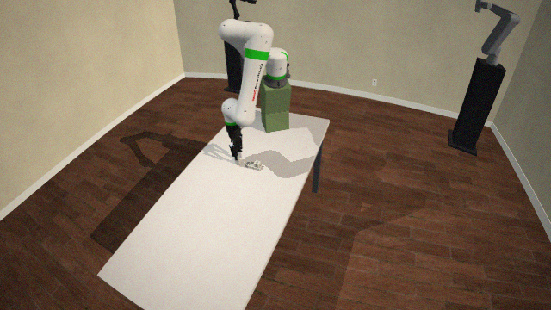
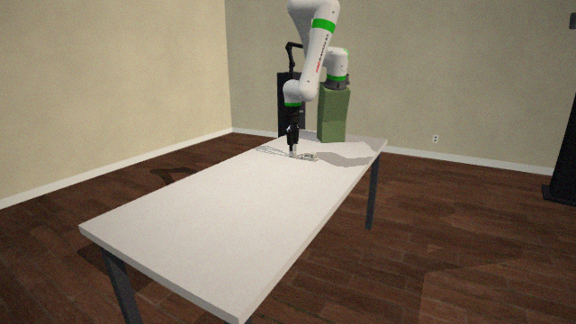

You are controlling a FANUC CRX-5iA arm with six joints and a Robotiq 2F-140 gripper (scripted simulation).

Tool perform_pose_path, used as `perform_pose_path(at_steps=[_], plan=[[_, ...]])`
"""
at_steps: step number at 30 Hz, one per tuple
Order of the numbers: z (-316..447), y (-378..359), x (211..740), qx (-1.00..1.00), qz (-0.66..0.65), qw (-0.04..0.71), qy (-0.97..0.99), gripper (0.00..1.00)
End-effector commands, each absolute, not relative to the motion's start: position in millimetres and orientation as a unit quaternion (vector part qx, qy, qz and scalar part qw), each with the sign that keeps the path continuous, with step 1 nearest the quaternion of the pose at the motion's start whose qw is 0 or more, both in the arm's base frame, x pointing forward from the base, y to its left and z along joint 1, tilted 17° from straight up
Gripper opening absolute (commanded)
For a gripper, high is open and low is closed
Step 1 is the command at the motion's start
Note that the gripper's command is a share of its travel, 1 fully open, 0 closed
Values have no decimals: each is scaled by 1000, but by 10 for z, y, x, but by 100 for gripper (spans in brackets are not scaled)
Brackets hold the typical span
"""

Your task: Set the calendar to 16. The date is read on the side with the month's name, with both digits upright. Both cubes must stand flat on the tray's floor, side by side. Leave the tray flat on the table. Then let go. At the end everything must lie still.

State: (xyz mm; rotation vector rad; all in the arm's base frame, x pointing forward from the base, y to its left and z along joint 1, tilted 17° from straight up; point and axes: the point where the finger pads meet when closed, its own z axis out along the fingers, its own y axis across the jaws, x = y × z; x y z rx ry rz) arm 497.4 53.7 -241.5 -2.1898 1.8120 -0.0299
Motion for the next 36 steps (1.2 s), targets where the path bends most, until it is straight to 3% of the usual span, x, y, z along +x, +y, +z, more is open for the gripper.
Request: perform_pose_path(at_steps=[1,21,36], plan=[[-2415,536,4975,-762,-11,149,630,17],[-2380,528,4968,-762,-11,149,630,17],[-1604,355,4802,-762,-11,149,630,17]])
